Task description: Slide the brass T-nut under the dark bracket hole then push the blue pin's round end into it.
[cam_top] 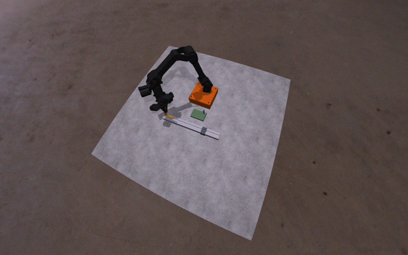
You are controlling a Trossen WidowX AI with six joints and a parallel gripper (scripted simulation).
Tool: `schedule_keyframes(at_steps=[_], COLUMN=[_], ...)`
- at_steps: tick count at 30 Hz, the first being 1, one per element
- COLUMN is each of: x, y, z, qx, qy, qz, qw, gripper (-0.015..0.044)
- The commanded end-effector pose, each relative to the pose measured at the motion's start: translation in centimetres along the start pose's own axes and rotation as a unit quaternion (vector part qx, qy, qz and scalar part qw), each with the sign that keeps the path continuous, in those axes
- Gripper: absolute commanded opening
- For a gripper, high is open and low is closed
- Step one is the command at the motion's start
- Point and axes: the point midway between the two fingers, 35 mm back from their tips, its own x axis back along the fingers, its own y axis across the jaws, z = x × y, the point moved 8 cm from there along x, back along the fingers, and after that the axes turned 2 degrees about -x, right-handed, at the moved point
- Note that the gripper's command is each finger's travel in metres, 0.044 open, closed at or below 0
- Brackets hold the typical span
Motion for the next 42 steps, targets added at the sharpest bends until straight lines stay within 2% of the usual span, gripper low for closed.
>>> schedule_keyframes(at_steps=[1,42], x=[0.1,0.2], y=[0.2,2.4], z=[-0.1,-0.2], qx=[0.005,0.030], qy=[-0.002,-0.001], qz=[0.011,0.078], qw=[1.000,0.996], gripper=[-0.0150,-0.0150])
